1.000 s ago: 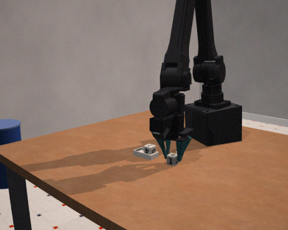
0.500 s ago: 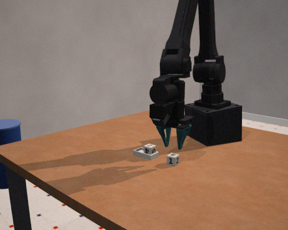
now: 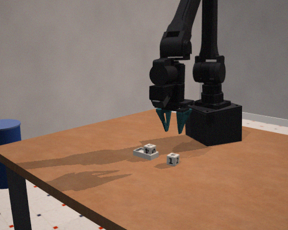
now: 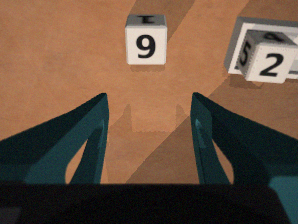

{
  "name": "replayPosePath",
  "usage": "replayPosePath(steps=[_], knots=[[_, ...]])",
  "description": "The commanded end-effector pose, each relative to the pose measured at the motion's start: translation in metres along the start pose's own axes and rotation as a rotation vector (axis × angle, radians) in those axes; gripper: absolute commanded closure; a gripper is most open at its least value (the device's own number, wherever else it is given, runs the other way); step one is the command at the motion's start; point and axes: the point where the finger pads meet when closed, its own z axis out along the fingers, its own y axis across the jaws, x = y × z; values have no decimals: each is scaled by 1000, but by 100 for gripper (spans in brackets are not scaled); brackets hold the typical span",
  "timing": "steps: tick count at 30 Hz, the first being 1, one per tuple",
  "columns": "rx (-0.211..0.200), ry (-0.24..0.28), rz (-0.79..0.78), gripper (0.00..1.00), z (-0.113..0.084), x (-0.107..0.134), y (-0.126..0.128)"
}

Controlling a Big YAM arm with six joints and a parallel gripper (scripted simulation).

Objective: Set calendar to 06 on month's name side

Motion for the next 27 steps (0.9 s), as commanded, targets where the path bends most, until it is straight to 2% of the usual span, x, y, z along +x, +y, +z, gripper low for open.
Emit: replayPosePath(steps=[1,23,25,27], knots=[[0,-13,1,0,-8,-16,5],[0,-8,1,0,-6,-13,5],[0,-28,3,0,-4,-18,5],[0,-26,6,0,1,-18,6]])
